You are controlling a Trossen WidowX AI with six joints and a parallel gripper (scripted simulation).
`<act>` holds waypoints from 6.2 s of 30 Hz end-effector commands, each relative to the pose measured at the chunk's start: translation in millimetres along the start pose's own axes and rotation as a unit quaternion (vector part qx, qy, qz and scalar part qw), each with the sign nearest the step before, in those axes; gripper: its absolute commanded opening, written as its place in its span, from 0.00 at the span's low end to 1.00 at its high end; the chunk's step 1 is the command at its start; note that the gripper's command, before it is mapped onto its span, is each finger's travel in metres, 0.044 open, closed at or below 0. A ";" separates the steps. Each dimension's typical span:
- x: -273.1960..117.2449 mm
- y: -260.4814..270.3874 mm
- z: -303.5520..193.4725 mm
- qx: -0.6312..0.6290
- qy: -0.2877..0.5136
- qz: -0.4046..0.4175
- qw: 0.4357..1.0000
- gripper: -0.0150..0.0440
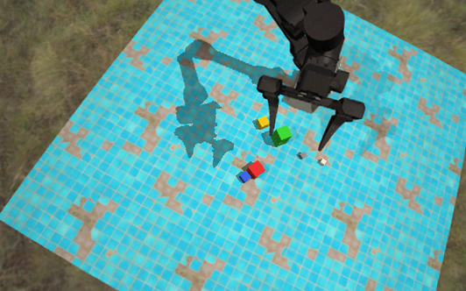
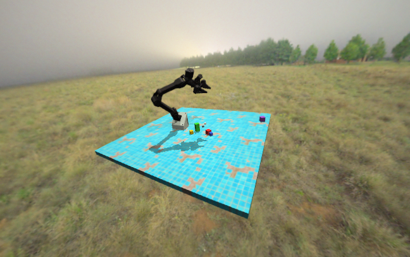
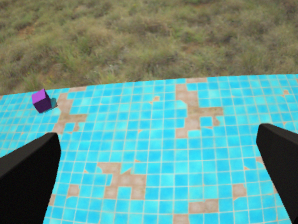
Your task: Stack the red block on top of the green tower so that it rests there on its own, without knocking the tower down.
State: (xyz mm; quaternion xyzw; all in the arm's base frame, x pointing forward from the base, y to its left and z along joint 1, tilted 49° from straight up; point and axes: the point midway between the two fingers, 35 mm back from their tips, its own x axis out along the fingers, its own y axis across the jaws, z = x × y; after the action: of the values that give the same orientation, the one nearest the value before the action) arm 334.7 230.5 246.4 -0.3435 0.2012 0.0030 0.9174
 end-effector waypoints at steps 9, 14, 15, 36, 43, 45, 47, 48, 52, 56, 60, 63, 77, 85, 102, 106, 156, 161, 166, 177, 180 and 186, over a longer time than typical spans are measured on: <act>82.5 -16.0 -92.9 0.073 0.223 -0.059 0.970 1.00; 105.7 -29.1 -142.8 0.122 0.327 -0.106 0.931 1.00; 109.0 -32.2 -152.9 0.131 0.346 -0.117 0.921 1.00; 124.4 -58.7 -245.6 0.195 0.483 -0.215 0.826 1.00; 137.6 -64.5 -277.9 0.194 0.483 -0.216 0.826 1.00; 137.2 -64.3 -278.4 0.194 0.483 -0.216 0.826 1.00; 137.2 -64.2 -278.7 0.194 0.483 -0.216 0.826 1.00; 137.5 -64.3 -279.1 0.194 0.483 -0.216 0.826 1.00; 139.8 -65.0 -283.2 0.194 0.483 -0.216 0.826 1.00; 143.0 -66.0 -288.9 0.194 0.483 -0.216 0.826 1.00; 146.0 -67.1 -294.7 0.194 0.483 -0.216 0.826 1.00; 148.1 -68.0 -299.1 0.194 0.483 -0.216 0.826 1.00; 156.8 -72.1 -318.5 0.194 0.483 -0.217 0.826 1.00; 156.9 -72.2 -318.8 0.194 0.483 -0.217 0.826 1.00; 156.6 -72.1 -318.5 0.194 0.483 -0.217 0.826 0.64; 156.6 -72.1 -318.5 0.194 0.483 -0.217 0.826 0.50; 86.9 -41.8 -222.8 0.195 0.484 -0.213 0.826 0.25; 69.8 -34.1 -230.6 0.195 0.485 -0.212 0.826 0.25; 52.5 -27.1 -239.7 0.195 0.485 -0.212 0.826 0.25; 14.4 -15.4 -264.1 0.194 0.486 -0.212 0.825 0.25; 4.6 -13.2 -271.3 0.193 0.486 -0.213 0.825 0.25; -4.9 -11.1 -278.7 0.193 0.486 -0.214 0.825 0.25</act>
State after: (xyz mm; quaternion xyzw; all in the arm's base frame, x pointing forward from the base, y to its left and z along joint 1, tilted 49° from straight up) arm 236.4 47.7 66.3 -0.1546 0.5395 -0.3989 0.7252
